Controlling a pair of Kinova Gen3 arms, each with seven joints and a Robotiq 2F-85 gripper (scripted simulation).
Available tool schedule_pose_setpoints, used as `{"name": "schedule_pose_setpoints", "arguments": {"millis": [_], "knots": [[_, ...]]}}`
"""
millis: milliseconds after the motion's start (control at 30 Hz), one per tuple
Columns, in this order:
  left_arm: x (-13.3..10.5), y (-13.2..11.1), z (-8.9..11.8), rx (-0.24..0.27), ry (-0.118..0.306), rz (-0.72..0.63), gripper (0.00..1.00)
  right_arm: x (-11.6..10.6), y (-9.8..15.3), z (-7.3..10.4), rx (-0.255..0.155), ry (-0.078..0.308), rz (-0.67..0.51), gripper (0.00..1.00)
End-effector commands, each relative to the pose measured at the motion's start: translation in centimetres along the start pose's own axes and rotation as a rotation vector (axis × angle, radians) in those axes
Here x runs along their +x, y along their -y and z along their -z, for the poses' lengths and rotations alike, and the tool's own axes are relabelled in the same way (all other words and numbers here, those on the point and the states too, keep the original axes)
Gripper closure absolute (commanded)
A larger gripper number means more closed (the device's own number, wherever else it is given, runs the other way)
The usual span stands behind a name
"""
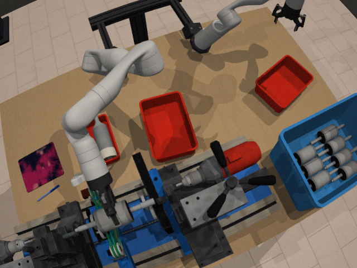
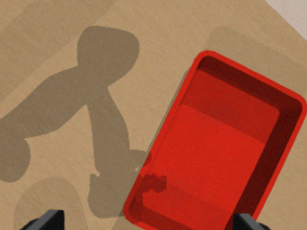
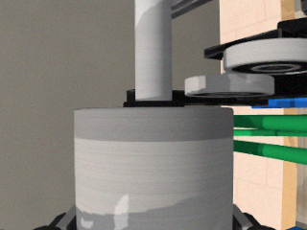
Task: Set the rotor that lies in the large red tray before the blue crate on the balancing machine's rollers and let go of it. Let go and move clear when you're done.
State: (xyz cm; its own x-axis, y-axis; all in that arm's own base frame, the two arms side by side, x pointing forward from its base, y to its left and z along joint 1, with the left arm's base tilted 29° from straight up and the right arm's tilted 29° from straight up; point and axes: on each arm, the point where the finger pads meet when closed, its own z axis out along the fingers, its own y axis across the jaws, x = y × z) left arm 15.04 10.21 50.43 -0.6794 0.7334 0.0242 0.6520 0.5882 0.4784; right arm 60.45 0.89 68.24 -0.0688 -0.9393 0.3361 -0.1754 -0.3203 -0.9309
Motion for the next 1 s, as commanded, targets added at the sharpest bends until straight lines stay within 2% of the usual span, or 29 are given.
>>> {"name": "schedule_pose_setpoints", "arguments": {"millis": [0,967], "knots": [[-0.02,0.00,0.03,-0.001,0.000,0.000,0.002,0.02,0.12,0.07,0.003,0.000,0.000,0.903],[-0.02,0.00,0.03,-0.001,0.000,0.000,0.002,0.02,-0.33,-0.19,0.003,0.001,0.000,0.903]]}}
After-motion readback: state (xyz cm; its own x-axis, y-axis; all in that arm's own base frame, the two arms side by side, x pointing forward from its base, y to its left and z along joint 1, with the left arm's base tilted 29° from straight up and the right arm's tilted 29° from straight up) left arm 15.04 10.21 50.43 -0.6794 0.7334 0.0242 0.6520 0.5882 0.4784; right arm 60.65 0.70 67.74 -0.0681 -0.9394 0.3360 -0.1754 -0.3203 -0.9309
